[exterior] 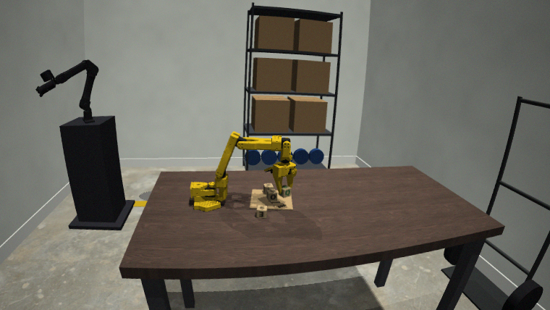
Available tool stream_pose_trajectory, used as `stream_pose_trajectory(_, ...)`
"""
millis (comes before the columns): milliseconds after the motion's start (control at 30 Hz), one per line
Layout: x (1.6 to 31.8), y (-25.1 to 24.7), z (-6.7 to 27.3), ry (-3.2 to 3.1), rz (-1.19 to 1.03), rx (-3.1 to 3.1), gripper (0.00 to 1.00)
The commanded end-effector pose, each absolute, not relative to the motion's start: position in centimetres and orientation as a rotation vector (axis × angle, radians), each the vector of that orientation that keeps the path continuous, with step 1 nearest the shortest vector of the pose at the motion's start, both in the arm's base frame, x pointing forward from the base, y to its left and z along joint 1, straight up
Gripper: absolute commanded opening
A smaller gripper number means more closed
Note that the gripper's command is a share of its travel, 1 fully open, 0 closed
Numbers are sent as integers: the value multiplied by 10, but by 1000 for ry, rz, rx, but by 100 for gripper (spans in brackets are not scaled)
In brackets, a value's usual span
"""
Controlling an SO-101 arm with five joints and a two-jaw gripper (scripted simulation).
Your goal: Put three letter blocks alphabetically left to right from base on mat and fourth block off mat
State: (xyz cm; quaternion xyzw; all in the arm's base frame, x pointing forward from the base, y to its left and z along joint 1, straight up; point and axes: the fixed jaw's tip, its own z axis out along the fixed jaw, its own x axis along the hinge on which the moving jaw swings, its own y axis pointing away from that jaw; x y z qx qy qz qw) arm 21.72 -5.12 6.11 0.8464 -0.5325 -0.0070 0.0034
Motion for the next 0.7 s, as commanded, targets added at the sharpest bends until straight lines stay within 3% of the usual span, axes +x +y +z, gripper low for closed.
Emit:
stream_pose_trajectory(0, 229, -42, 86, -1742, 185, 2670, 0)
stream_pose_trajectory(667, 217, 57, 82, -2174, 110, 2405, 0)
